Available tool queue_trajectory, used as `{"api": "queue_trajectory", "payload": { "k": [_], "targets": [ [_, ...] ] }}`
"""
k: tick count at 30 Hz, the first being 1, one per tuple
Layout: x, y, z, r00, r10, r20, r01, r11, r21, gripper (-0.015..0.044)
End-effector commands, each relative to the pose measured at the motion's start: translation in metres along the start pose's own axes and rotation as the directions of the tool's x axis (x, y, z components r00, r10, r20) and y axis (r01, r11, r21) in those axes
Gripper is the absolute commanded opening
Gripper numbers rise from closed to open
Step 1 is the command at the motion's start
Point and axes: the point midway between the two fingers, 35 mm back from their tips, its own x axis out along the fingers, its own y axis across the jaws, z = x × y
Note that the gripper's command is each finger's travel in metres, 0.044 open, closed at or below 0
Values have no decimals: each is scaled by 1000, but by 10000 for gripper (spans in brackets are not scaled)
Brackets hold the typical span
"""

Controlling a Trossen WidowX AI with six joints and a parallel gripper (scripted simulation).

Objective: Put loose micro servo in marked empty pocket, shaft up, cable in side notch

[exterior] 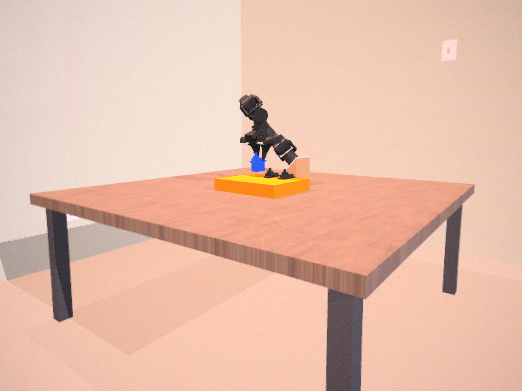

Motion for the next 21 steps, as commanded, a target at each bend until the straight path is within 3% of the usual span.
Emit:
{"api": "queue_trajectory", "payload": {
  "k": [1,21],
  "targets": [
    [6,-1,0,1000,-2,7,2,1000,-5,0],
    [15,-1,0,1000,-2,8,2,1000,-4,0]
  ]
}}
